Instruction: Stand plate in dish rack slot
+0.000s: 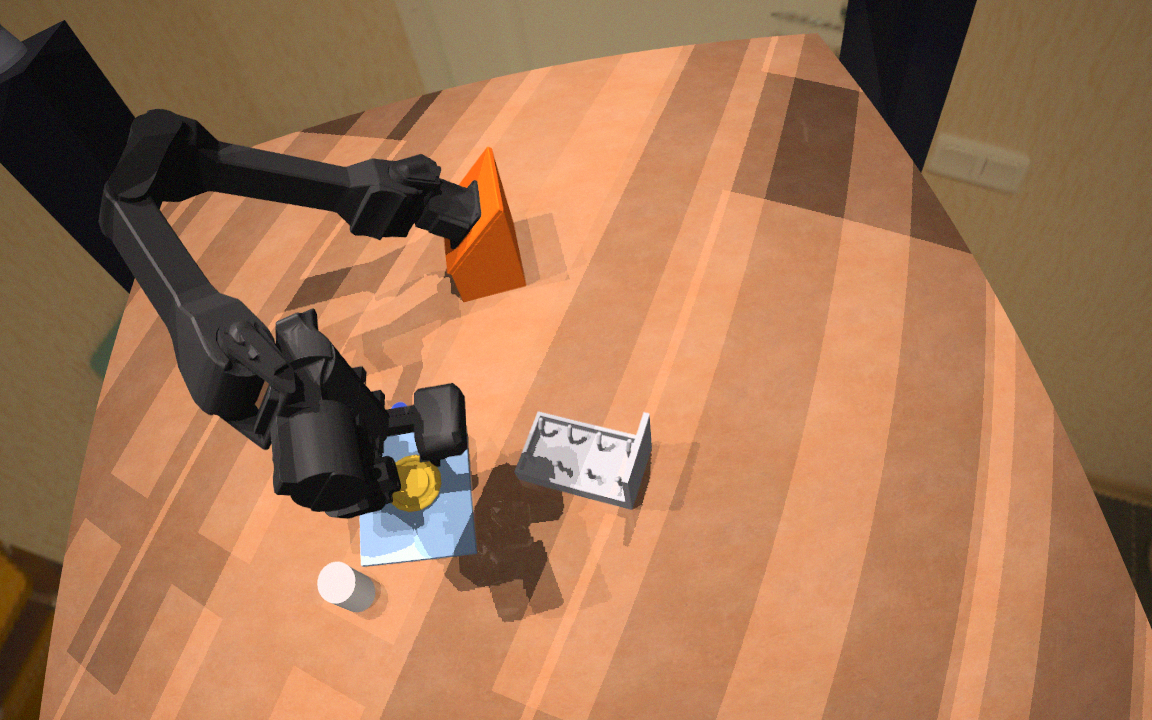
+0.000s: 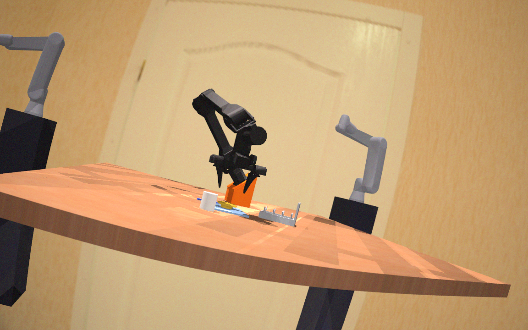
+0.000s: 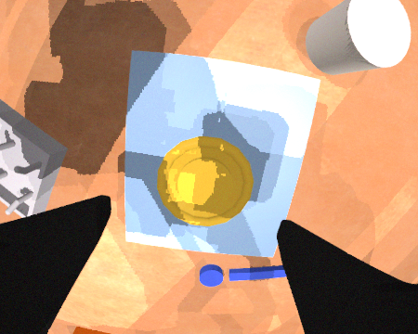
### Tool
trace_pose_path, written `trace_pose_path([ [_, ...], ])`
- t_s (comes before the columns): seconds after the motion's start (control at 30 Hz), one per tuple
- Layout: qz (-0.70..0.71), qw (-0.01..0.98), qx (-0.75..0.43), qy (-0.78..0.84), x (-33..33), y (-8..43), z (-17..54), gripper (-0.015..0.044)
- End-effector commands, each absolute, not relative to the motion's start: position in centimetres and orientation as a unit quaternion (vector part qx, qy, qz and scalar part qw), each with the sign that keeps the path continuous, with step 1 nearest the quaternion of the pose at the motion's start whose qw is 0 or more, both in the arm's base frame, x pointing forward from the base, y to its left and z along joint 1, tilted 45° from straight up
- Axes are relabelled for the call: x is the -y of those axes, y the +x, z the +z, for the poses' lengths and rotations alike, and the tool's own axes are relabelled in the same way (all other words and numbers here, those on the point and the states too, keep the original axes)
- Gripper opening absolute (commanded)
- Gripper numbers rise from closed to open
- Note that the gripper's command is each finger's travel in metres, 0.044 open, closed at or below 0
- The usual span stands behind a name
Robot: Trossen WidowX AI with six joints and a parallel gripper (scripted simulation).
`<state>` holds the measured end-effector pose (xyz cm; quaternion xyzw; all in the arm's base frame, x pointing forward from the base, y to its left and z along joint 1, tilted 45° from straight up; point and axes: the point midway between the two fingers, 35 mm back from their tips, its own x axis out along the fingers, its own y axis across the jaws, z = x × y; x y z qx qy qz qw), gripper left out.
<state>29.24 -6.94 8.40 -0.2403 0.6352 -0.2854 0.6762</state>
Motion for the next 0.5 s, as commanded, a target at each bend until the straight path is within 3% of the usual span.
trace_pose_path([
  [0.0,-0.294,0.675,-0.631,-0.243,7.1,29.0,8.5,0.0400],
  [0.47,-0.294,0.676,-0.631,-0.242,8.7,29.2,6.9,0.0400],
])
